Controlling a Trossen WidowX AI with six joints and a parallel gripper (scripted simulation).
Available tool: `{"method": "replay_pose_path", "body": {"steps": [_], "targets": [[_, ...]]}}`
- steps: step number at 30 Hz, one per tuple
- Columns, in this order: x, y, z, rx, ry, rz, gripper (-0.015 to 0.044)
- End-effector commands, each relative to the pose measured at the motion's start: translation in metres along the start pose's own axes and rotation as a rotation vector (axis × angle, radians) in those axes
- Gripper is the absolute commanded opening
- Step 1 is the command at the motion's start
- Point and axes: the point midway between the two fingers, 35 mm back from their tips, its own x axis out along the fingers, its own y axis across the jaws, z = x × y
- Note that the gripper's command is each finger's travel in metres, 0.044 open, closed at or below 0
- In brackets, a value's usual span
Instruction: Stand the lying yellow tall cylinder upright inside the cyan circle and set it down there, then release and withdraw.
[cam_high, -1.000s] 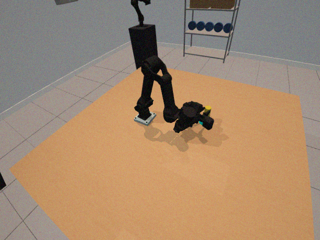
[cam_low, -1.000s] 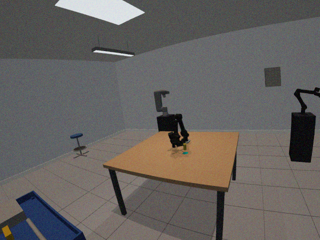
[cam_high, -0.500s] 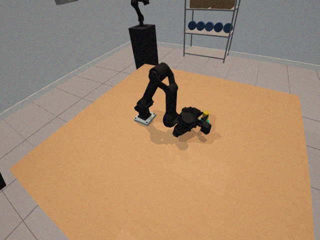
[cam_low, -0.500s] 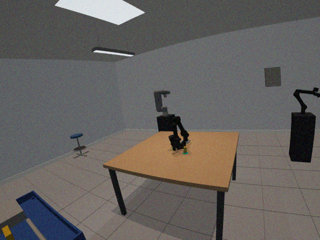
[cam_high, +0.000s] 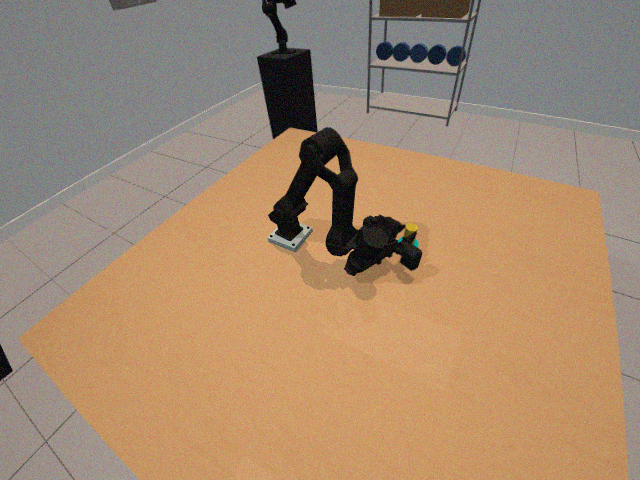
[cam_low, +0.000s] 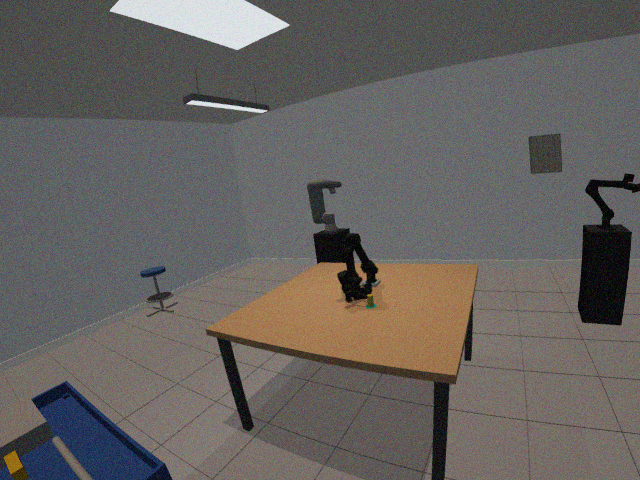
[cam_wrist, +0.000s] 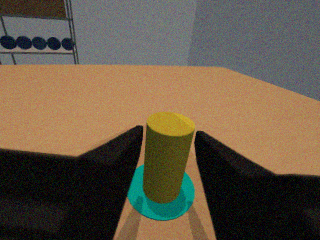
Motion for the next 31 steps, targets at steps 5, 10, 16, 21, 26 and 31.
{"method": "replay_pose_path", "body": {"steps": [5, 10, 16, 21, 26, 31], "targets": [[0.0, 0.001, 0.0, -0.004, -0.001, 0.004, 0.0368], [0.0, 0.001, 0.0, -0.004, -0.001, 0.004, 0.04], [0.0, -0.003, 0.02, -0.002, -0.001, 0.004, 0.04], [-0.002, -0.006, 0.044, 0.0, -0.001, 0.004, 0.04], [-0.003, -0.005, 0.068, 0.002, -0.001, 0.005, 0.04], [-0.005, -0.002, 0.088, 0.005, -0.001, 0.005, 0.04]]}}
